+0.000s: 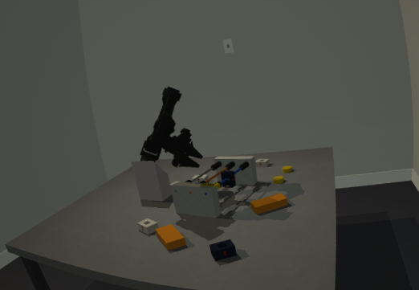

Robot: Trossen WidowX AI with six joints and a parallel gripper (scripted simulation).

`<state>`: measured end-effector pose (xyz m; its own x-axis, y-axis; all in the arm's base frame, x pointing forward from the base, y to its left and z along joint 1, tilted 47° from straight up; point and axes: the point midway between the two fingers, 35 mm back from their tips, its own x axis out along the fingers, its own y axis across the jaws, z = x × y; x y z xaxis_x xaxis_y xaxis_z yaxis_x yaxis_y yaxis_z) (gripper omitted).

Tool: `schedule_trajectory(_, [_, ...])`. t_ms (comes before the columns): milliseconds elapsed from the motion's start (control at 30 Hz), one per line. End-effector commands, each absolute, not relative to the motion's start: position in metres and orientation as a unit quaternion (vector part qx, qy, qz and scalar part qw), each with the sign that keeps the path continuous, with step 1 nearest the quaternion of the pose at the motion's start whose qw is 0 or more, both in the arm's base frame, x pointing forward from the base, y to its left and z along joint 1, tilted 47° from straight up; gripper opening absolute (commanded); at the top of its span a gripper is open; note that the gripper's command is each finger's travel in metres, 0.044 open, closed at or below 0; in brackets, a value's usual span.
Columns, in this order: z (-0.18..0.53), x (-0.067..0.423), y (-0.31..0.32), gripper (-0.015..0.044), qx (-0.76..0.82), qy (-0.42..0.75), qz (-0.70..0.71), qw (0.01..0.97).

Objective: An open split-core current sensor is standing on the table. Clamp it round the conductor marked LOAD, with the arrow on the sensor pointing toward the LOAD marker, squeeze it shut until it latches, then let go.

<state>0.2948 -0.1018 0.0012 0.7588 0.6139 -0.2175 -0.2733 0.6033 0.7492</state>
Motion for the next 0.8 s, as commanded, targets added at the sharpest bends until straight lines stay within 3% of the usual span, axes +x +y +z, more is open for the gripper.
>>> schedule_trajectory(0, [0.005,0.284,-0.096,0.044,0.317,0.199,0.27,0.887])
schedule_trajectory(600, [0.002,0.288,-0.098,0.044,0.343,0.217,0.263,0.875])
schedule_trajectory(733, [-0.004,0.314,-0.108,0.044,0.444,0.296,0.229,0.814])
schedule_trajectory(767, [-0.002,0.296,-0.101,0.044,0.394,0.253,0.249,0.848])
